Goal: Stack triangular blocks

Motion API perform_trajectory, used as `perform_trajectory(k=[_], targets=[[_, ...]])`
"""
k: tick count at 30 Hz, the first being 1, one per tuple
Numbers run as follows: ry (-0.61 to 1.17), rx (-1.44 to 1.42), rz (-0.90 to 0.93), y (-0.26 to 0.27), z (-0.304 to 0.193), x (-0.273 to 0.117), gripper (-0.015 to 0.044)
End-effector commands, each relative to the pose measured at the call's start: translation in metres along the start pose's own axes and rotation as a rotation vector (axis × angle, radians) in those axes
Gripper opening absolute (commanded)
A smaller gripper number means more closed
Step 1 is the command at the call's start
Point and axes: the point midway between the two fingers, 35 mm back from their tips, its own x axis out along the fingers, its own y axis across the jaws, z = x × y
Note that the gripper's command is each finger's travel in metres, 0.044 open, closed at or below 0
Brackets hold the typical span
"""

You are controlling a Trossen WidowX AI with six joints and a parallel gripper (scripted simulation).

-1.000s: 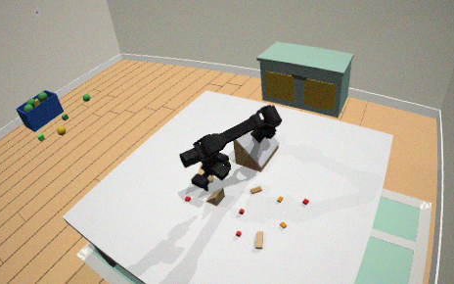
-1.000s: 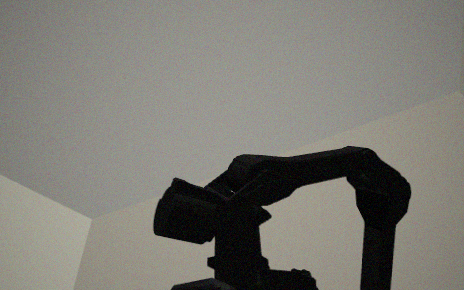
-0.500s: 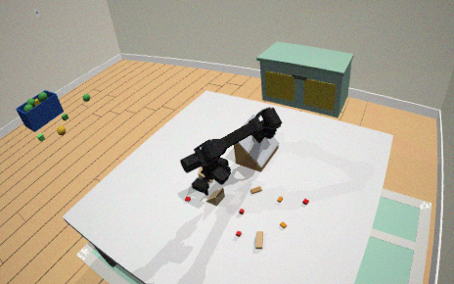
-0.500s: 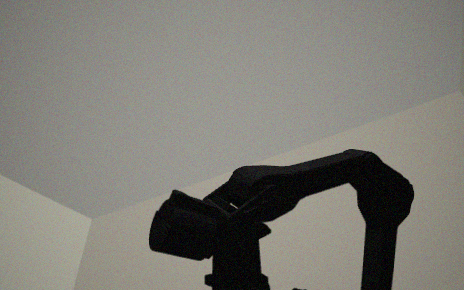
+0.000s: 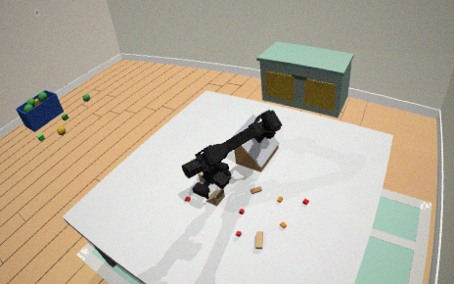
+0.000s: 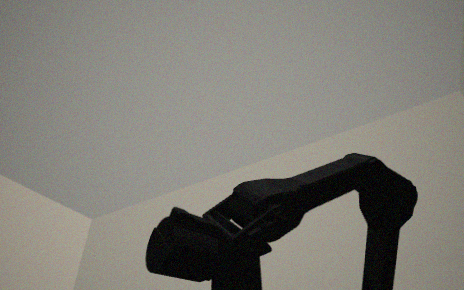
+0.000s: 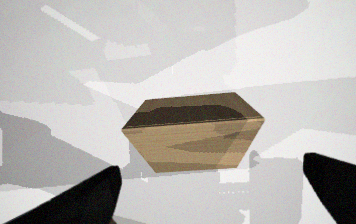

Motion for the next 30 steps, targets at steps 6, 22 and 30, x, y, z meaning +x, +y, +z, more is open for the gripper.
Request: perform_trajectory(k=[6,22,30], targets=[[-0.009,0.010,0.007,0.003,0.002,0.019,0.0440],[-0.013,0.007,0.007,0.005,0.003,0.045,0.0440],[-0.015,0.007,0.007,0.006,0.004,0.053,0.0414]])
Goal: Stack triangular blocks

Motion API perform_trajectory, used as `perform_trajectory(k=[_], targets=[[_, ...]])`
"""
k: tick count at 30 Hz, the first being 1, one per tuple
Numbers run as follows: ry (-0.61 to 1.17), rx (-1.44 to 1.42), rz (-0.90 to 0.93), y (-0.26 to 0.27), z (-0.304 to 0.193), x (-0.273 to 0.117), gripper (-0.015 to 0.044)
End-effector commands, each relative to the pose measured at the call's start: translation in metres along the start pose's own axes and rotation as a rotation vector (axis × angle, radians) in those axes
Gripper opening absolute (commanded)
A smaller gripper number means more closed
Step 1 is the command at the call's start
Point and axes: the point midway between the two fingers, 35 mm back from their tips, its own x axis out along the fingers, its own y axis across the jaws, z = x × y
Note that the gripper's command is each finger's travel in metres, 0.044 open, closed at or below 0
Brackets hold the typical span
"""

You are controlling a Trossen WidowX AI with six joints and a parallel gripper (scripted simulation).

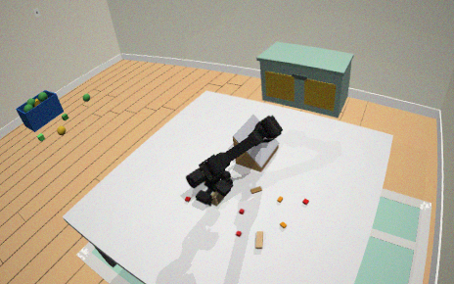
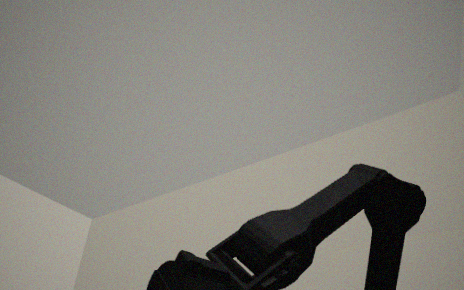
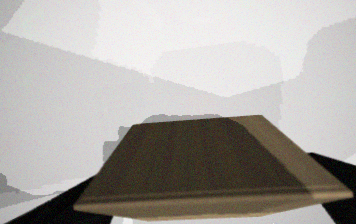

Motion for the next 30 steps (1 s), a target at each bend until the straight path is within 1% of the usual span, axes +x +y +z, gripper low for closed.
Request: perform_trajectory(k=[1,2,15,20,25,26,30], targets=[[-0.007,0.010,0.006,0.003,0.001,0.005,0.0387],[-0.007,0.010,0.006,0.003,0.001,0.005,0.0361],[-0.007,0.010,0.006,0.003,0.001,0.005,0.0275],[-0.007,0.010,0.006,0.003,0.001,0.002,0.0143],[-0.001,0.004,0.004,0.002,0.000,-0.019,0.0012],[-0.001,0.003,0.004,0.002,0.000,-0.023,0.0000],[0.000,0.003,0.004,0.002,0.000,-0.026,0.0000]])
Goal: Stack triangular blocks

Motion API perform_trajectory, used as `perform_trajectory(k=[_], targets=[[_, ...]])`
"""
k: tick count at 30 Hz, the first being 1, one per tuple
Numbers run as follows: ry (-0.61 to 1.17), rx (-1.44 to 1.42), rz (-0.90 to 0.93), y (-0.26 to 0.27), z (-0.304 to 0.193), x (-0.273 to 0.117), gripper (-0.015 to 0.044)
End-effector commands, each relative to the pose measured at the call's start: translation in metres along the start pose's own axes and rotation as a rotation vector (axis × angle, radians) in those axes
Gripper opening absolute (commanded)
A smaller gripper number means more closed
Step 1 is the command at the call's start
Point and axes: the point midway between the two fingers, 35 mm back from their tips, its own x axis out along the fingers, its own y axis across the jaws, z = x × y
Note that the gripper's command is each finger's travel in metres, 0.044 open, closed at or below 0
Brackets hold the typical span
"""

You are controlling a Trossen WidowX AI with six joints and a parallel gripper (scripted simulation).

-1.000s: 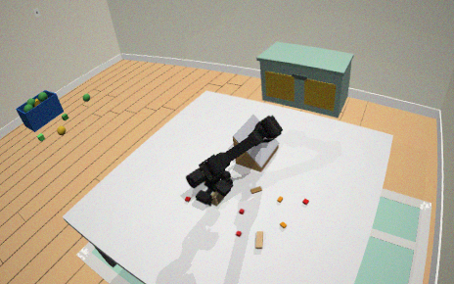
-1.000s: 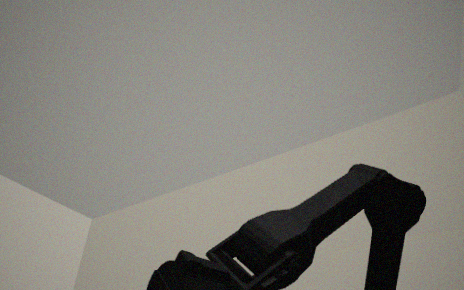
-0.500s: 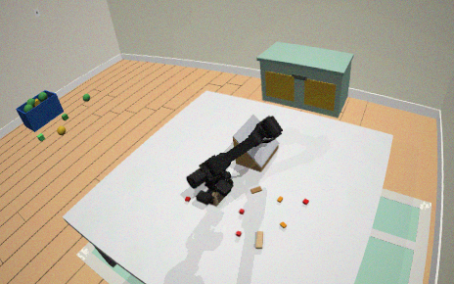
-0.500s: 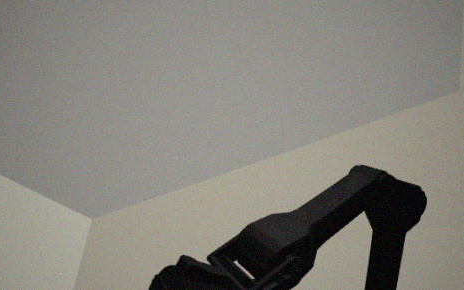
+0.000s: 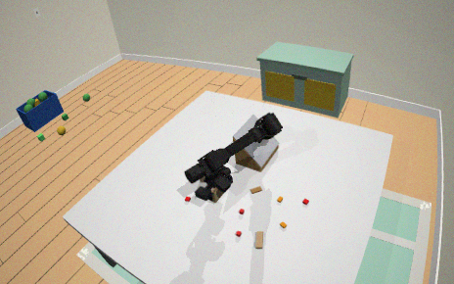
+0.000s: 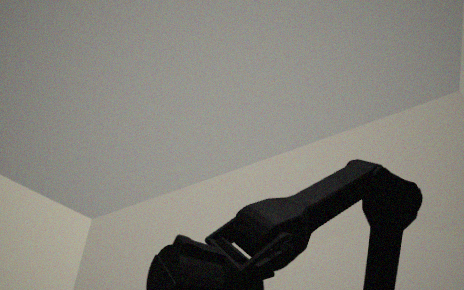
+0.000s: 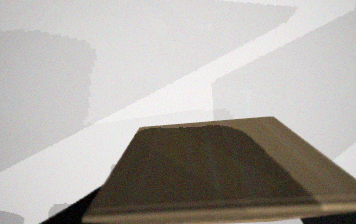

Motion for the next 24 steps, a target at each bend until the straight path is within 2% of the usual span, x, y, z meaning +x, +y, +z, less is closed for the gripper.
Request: perform_trajectory(k=[1,11,24], targets=[[0.008,-0.015,-0.003,-0.0023,0.0004,-0.0070,0.0000],[0.002,-0.066,-0.001,-0.0010,0.0006,-0.0045,0.0000],[0.001,-0.402,0.000,-0.0013,0.0007,-0.0042,0.0000]])
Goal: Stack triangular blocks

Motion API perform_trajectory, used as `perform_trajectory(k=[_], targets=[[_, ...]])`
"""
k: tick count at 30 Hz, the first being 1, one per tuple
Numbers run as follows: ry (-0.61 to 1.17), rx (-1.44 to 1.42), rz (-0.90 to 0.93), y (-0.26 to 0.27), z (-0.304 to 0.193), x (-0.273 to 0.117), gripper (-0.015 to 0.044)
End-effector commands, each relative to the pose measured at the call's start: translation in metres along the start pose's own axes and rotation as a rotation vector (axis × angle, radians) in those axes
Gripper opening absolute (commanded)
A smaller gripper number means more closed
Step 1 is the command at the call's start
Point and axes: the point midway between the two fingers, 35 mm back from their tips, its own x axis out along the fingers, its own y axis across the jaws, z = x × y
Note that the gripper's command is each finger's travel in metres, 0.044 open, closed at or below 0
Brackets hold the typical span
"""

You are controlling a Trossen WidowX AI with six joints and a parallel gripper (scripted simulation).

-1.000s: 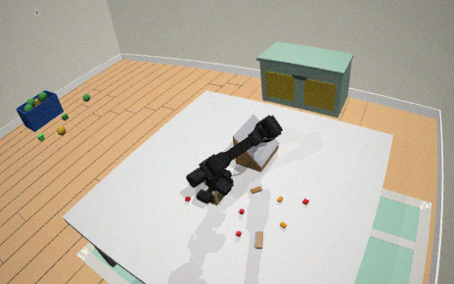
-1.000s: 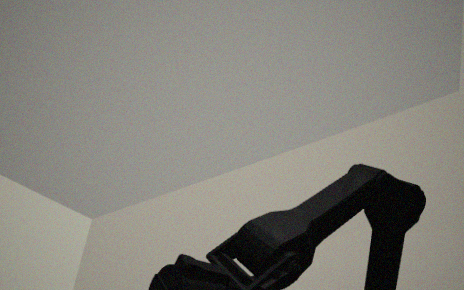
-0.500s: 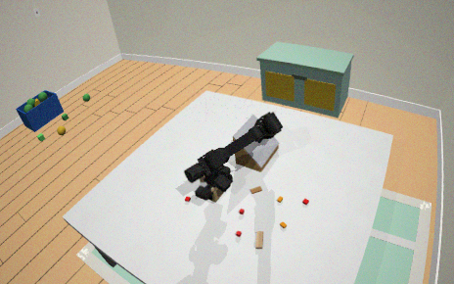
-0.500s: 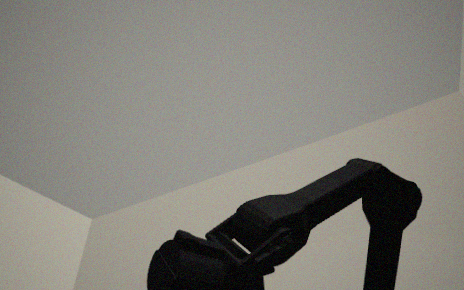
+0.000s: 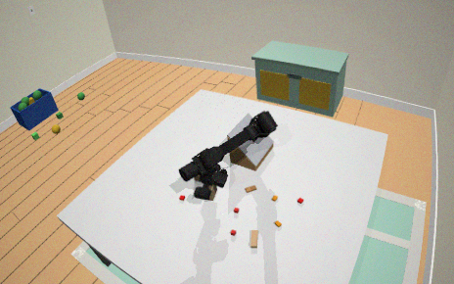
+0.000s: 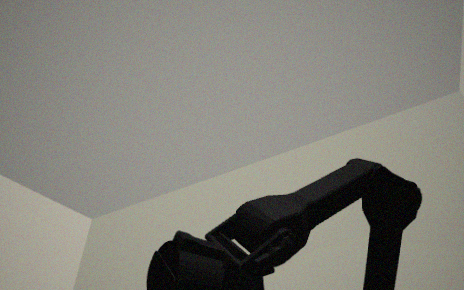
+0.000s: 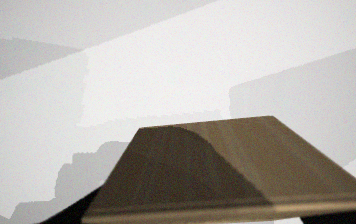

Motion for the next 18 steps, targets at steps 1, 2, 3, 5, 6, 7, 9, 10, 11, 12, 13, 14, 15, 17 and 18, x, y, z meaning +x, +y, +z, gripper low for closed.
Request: perform_trajectory(k=[1,2,3,5,6,7,9,10,11,12,13,14,15,17,18], targets=[[0.000,-0.120,0.000,-0.0004,0.0000,0.0000,0.0000],[0.000,-0.146,0.000,-0.0005,0.0000,0.0000,0.0000],[0.000,-0.176,0.000,-0.0005,0.0001,0.0000,0.0000],[0.000,-0.224,0.000,-0.0006,0.0001,0.0000,0.0000],[0.000,-0.251,0.000,-0.0006,0.0001,0.0000,0.0000],[0.000,-0.280,0.000,-0.0006,0.0001,0.0000,0.0000],[0.000,-0.329,0.000,-0.0007,0.0001,0.0000,0.0000],[0.000,-0.355,0.000,-0.0007,0.0001,0.0000,0.0000],[0.000,-0.385,0.000,-0.0007,0.0001,0.0000,0.0000],[0.000,-0.411,0.000,-0.0008,0.0001,0.0000,0.0000],[0.000,-0.434,0.000,-0.0008,0.0001,0.0000,0.0000],[0.000,-0.460,0.000,-0.0008,0.0001,0.0000,0.0000],[0.000,-0.490,0.000,-0.0009,0.0002,0.0000,0.0000],[0.000,-0.538,0.000,-0.0009,0.0002,0.0000,0.0000],[0.000,-0.565,0.000,-0.0010,0.0002,0.0000,0.0000]])
